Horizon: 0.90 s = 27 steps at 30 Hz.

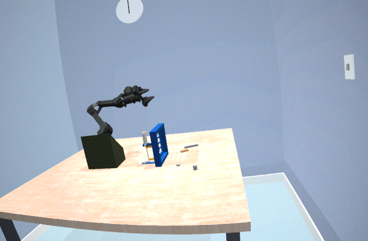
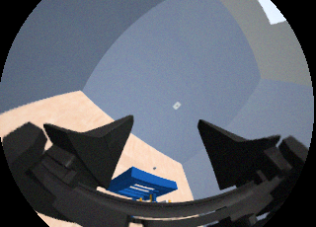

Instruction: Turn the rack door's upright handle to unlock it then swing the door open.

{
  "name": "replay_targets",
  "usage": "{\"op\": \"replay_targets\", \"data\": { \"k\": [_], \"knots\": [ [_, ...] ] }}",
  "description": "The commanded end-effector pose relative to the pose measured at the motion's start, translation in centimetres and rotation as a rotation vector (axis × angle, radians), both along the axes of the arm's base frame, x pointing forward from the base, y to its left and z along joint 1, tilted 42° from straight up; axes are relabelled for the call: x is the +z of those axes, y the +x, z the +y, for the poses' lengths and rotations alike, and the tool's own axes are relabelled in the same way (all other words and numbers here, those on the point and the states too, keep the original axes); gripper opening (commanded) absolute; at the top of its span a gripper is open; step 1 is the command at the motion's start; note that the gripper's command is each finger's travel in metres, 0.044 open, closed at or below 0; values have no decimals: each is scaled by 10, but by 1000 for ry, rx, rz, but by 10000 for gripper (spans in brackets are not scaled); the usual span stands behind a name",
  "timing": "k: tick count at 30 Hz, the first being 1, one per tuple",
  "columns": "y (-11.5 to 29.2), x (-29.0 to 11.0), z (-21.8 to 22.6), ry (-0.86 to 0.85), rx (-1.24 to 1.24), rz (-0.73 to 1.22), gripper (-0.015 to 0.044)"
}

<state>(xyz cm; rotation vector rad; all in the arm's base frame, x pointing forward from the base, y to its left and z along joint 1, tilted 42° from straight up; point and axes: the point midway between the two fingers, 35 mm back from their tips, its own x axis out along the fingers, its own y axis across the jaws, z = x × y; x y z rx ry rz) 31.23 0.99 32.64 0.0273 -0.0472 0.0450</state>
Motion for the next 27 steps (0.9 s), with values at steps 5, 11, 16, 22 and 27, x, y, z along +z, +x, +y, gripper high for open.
{"op": "replay_targets", "data": {
  "k": [5, 11, 16, 22, 27],
  "knots": [
    [12, -13, -5, -27, -6, 83, 285],
    [31, -37, -13, -67, -7, 227, 285],
    [44, -57, -18, -101, 11, 349, 285],
    [55, -82, -25, -131, 40, 493, 285],
    [62, -103, -31, -146, 71, 611, 285]
  ]
}}
